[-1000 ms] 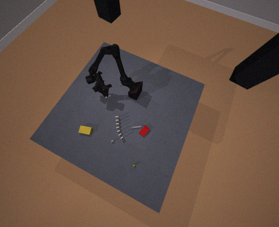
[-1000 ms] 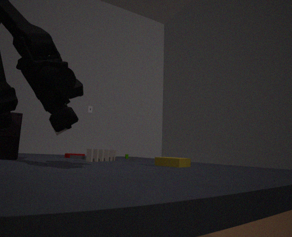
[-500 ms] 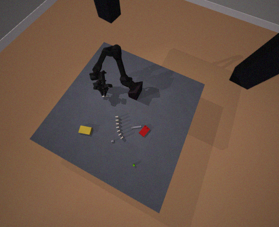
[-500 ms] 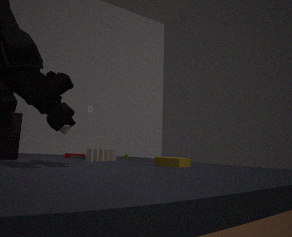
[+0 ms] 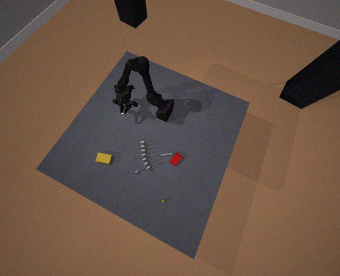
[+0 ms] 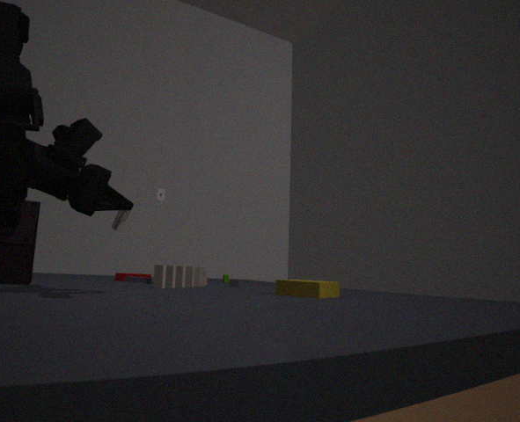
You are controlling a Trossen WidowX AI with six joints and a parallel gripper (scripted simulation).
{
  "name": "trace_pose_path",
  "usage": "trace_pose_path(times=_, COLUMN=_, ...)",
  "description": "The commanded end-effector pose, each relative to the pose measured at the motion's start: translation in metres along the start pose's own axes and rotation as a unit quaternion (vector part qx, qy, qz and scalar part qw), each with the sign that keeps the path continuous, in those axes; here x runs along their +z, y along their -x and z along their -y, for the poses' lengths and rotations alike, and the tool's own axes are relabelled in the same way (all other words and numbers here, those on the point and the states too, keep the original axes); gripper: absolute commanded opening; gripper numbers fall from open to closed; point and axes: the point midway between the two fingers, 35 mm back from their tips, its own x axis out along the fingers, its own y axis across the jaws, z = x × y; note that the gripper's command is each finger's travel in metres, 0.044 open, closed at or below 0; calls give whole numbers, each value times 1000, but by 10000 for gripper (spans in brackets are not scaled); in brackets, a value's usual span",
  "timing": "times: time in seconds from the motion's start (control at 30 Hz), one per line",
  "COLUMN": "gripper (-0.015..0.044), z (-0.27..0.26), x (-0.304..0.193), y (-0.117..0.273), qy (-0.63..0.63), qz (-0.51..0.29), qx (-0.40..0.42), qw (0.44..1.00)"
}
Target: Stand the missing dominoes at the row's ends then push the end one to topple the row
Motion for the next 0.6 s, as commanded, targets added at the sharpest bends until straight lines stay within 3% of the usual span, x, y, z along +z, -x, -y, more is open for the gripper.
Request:
trace_pose_path(times=0.0, gripper=107, z=4, x=7, y=9, qy=48, qz=39, qx=-36, qw=997)
trace_pose_path(times=0.23, gripper=107, z=8, x=13, y=24, qy=111, qz=85, qx=-87, qw=986)
trace_pose_path(times=0.57, gripper=107, z=8, x=14, y=24, qy=113, qz=86, qx=-88, qw=986)
